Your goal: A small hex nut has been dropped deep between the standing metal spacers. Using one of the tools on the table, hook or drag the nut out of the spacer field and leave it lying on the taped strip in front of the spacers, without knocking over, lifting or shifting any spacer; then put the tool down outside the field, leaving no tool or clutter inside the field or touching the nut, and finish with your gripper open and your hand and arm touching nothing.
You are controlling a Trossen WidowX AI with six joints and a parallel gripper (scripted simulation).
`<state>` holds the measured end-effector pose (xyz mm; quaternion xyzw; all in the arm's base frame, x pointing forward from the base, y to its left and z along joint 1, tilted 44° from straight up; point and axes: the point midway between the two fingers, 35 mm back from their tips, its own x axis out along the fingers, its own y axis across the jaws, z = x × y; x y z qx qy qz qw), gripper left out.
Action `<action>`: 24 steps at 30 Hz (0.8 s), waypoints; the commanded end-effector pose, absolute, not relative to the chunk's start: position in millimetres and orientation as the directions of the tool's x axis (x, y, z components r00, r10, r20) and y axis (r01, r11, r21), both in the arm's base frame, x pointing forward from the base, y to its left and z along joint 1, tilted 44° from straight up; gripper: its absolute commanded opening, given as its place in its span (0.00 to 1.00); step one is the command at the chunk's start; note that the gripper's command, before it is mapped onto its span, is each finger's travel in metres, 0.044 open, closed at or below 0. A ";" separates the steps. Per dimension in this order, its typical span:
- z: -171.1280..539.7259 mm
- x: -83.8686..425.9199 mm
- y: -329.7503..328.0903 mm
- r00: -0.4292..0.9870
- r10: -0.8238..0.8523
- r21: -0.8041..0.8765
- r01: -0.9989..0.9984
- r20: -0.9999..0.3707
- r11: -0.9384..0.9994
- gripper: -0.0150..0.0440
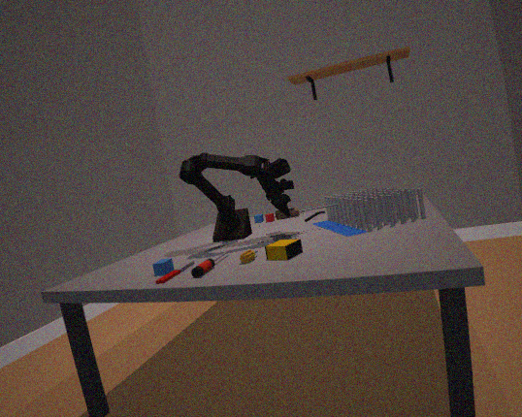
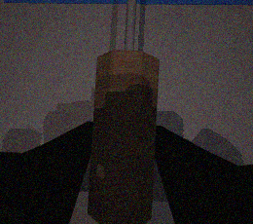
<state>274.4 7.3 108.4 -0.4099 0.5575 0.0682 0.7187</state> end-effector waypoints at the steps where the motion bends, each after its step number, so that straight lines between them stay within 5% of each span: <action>1: 95.4 274.9 -7.9 0.384 -0.353 -0.519 -0.556 -0.853 0.649 0.25; 24: 75.4 277.3 -24.8 0.391 -0.360 -0.529 -0.555 -0.847 0.642 0.25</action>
